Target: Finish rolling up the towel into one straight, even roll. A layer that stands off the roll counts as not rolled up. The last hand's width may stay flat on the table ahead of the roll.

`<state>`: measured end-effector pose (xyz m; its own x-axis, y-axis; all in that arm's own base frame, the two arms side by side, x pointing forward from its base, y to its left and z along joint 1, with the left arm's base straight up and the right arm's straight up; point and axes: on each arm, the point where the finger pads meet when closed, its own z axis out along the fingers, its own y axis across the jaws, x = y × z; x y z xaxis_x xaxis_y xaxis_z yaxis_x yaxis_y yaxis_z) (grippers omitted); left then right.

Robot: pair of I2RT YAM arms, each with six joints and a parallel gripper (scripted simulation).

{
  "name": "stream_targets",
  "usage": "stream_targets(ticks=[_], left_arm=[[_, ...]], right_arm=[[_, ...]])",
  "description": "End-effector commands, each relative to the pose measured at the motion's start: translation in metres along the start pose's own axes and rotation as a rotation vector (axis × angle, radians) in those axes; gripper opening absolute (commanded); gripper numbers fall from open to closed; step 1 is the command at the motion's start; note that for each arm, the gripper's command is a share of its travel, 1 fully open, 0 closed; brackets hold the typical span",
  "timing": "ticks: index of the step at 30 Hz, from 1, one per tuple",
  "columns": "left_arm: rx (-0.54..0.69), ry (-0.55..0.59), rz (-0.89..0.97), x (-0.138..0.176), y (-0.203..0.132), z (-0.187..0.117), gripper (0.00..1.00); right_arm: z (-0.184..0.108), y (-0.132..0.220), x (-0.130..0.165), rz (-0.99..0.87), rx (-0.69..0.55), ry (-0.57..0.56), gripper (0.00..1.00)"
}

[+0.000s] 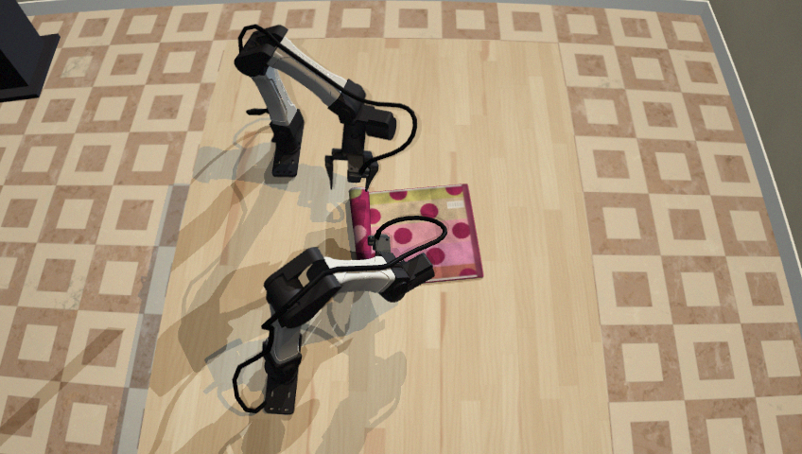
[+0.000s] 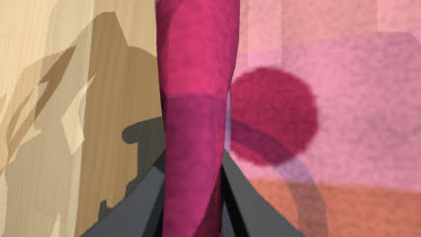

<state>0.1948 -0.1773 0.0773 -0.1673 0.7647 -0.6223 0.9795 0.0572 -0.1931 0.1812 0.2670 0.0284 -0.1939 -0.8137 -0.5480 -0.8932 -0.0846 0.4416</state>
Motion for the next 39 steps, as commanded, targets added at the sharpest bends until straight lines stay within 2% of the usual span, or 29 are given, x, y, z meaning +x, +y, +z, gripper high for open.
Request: stream_targets(ticks=[1, 7, 12, 28, 39], left_arm=[[-0.29, -0.005, 0.11, -0.01, 0.018, 0.004, 0.94], [-0.456, -0.002, 0.228, -0.016, 0.01, 0.01, 0.96], [-0.491, -0.002, 0.253, -0.018, 0.009, 0.011, 0.97], [-0.458, -0.006, 0.299, -0.022, 0.015, 0.008, 0.98], [-0.455, -0.006, 0.303, 0.003, 0.02, 0.04, 0.98]], right_arm=[[-0.002, 0.013, 0.002, 0.076, -0.145, 0.026, 0.2], [-0.003, 0.014, 0.002, 0.148, -0.233, 0.033, 0.2], [-0.003, 0.014, 0.001, 0.169, -0.259, 0.035, 0.2], [0.006, 0.009, 0.008, 0.181, -0.273, 0.036, 0.2], [0.006, 0.009, 0.008, 0.181, -0.273, 0.036, 0.2]])
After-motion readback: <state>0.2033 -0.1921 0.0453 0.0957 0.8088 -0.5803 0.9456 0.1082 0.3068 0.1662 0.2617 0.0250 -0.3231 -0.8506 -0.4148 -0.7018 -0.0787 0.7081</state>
